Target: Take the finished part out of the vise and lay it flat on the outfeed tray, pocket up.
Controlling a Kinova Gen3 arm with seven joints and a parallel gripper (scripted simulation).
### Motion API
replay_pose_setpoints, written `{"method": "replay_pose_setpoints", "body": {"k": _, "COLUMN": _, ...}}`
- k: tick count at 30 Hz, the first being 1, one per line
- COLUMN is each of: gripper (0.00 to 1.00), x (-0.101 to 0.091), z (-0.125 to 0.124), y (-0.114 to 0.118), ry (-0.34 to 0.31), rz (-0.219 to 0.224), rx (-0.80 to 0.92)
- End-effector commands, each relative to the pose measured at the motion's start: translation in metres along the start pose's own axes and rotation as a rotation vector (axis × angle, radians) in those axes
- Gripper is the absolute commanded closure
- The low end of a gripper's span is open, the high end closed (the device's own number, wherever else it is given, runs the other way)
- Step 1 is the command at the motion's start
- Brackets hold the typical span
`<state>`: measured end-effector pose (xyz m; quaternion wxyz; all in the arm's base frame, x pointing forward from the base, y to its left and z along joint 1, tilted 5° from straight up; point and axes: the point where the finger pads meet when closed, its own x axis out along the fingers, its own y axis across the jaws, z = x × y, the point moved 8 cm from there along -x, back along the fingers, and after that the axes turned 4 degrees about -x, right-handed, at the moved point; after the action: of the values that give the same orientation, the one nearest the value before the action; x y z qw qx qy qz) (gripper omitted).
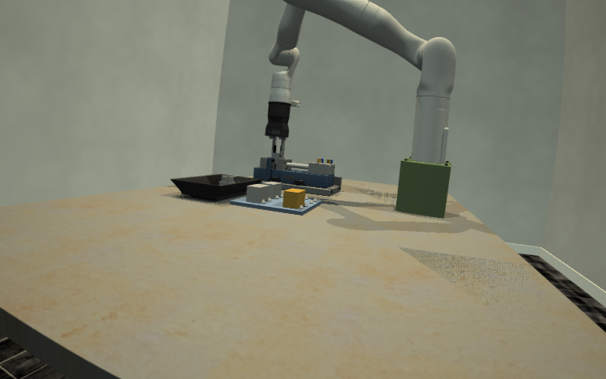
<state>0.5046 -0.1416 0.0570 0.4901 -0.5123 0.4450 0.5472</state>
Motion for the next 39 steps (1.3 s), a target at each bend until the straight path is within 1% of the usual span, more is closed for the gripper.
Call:
{"method": "replay_pose_setpoints", "body": {"k": 1, "gripper": 1.00, "x": -0.001, "z": 0.000, "y": 0.000, "ry": 0.000, "rz": -0.002, "rx": 0.000}}
{"method": "replay_pose_setpoints", "body": {"k": 22, "gripper": 1.00, "x": -0.002, "z": 0.000, "y": 0.000, "ry": 0.000, "rz": -0.002, "rx": 0.000}}
{"method": "replay_pose_setpoints", "body": {"k": 31, "gripper": 1.00, "x": -0.009, "z": 0.000, "y": 0.000, "ry": 0.000, "rz": -0.002, "rx": 0.000}}
{"method": "replay_pose_setpoints", "body": {"k": 39, "gripper": 1.00, "x": -0.023, "z": 0.000, "y": 0.000, "ry": 0.000, "rz": -0.002, "rx": 0.000}}
